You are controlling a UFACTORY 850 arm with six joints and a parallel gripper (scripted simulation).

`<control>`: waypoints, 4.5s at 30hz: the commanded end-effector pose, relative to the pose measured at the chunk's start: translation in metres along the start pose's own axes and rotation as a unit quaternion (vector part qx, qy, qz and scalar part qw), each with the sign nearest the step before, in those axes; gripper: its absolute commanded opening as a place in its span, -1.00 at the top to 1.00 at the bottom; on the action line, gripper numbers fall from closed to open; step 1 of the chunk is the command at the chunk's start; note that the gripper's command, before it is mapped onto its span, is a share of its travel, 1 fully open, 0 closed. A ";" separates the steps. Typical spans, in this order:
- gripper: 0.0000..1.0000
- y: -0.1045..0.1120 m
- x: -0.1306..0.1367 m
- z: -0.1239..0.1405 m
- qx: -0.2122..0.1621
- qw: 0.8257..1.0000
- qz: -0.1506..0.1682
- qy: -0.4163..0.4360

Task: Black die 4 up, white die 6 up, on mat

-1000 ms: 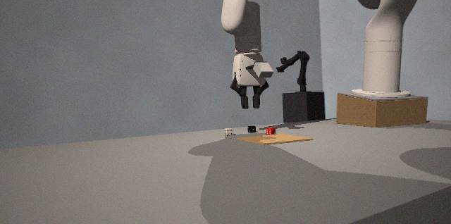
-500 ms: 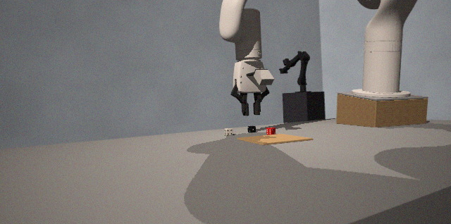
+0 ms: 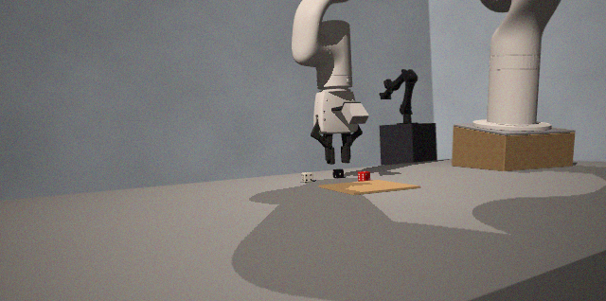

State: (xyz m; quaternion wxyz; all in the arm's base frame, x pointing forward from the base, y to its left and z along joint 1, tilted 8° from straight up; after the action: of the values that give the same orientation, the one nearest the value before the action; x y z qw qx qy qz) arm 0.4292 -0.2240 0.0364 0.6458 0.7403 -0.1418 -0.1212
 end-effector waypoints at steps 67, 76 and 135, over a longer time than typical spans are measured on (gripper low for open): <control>0.28 -0.008 0.001 0.000 0.000 1.000 0.003 0.000; 0.28 -0.008 0.001 0.000 0.000 1.000 0.003 0.000; 0.28 -0.032 0.001 0.000 0.000 1.000 0.003 0.000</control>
State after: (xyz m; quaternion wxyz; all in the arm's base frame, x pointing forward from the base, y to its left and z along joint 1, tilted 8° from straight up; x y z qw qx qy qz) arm 0.4315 -0.2204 0.0052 0.6455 0.7406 -0.1421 -0.1209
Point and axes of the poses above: the point where the finger pads meet when closed, its own y axis back along the fingers, its own x axis across the jaws, z = x × y, the point moved 9 cm from there along y, back along the fingers, and after that the axes turned 4 degrees about -y, right-handed, at the moved point
